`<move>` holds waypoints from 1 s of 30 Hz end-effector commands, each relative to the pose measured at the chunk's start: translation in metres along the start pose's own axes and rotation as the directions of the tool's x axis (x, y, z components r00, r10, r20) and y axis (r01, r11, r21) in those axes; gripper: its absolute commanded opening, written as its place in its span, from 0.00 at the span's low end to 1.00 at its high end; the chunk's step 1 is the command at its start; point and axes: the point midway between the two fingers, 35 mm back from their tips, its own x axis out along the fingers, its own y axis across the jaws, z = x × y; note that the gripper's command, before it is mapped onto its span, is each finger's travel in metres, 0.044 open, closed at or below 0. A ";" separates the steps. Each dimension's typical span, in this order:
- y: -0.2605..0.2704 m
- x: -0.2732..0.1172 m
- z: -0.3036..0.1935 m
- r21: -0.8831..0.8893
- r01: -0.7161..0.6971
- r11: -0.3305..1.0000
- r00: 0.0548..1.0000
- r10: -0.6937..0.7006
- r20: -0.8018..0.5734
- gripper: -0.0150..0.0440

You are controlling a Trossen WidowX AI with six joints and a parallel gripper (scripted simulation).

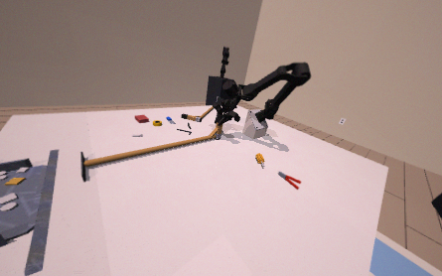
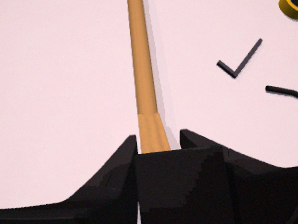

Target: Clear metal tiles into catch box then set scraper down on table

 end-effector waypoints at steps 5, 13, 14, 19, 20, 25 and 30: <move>0.000 0.007 0.017 -0.013 0.005 1.000 1.000 -0.005 0.014 0.25; 0.002 0.015 0.027 -0.014 0.004 1.000 1.000 -0.004 0.015 0.25; 0.002 0.016 0.028 -0.014 0.004 1.000 1.000 -0.004 0.016 0.25; 0.004 0.021 0.035 -0.014 0.003 1.000 1.000 -0.003 0.017 0.25; 0.004 0.022 0.036 -0.014 0.002 1.000 1.000 -0.002 0.017 0.25; 0.005 0.027 0.042 -0.015 0.001 1.000 1.000 -0.001 0.019 0.25; 0.007 0.032 0.048 -0.015 -0.001 1.000 1.000 0.001 0.021 0.25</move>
